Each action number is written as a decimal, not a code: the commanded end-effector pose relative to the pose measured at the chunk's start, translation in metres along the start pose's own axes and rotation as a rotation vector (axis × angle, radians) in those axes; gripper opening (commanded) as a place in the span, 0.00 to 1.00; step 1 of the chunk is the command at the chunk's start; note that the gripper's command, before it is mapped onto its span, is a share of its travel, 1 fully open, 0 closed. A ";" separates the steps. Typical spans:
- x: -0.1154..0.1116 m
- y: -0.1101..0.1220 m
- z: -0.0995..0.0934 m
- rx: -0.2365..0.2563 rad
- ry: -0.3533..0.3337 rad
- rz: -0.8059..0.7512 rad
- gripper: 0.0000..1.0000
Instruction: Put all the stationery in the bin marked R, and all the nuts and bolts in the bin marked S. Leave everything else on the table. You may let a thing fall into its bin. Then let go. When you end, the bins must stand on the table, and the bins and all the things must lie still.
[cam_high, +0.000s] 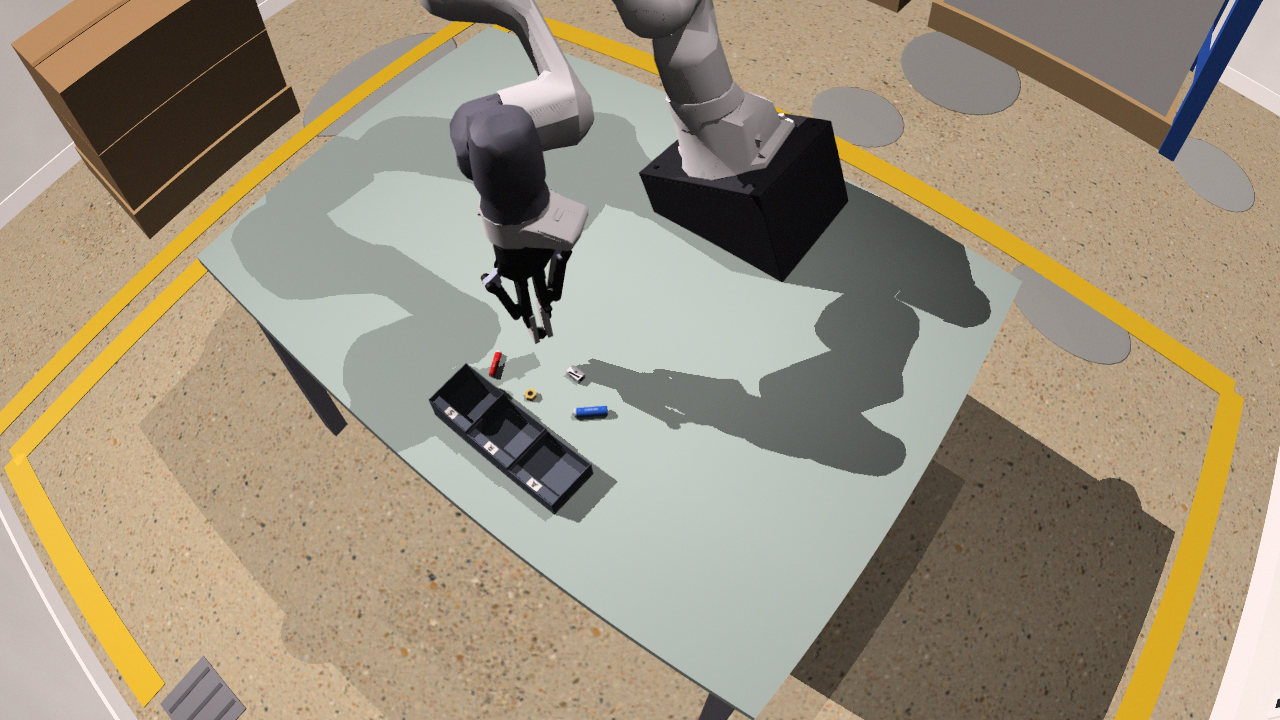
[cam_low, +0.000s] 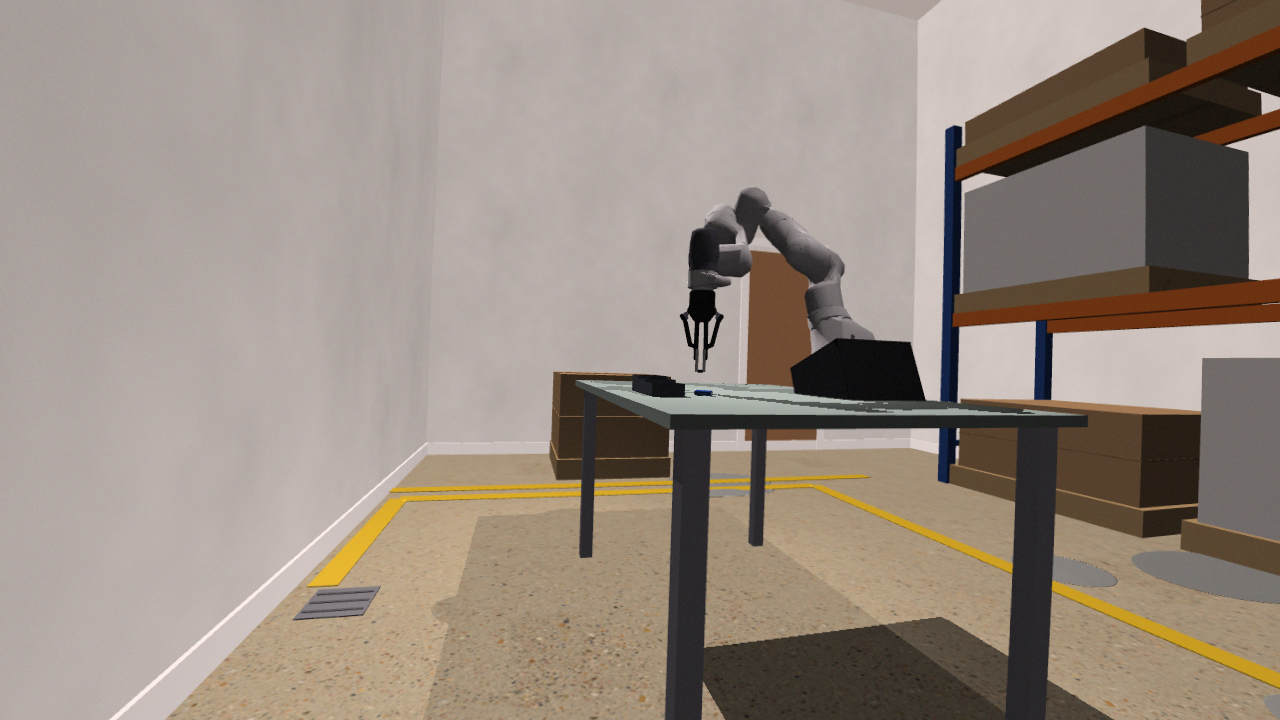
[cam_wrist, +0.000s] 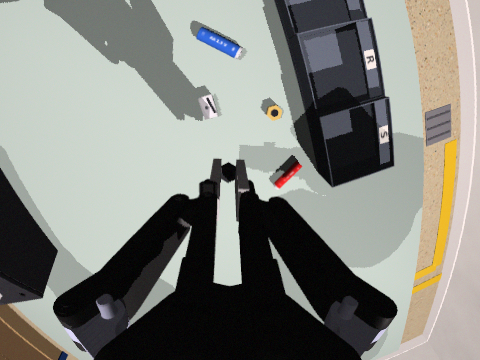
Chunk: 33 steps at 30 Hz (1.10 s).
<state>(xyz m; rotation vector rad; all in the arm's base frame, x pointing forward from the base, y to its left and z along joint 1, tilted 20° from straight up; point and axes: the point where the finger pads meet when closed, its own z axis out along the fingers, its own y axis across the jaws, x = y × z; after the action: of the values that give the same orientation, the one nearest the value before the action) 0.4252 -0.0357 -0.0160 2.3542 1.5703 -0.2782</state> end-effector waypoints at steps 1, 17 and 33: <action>0.003 -0.001 -0.001 -0.001 0.004 -0.010 0.07; 0.003 -0.001 -0.001 -0.001 0.004 -0.010 0.07; 0.007 0.019 -0.008 -0.001 0.004 -0.010 0.07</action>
<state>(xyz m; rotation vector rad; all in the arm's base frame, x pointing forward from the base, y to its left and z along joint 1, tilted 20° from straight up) 0.4354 -0.0301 -0.0098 2.3553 1.5717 -0.2625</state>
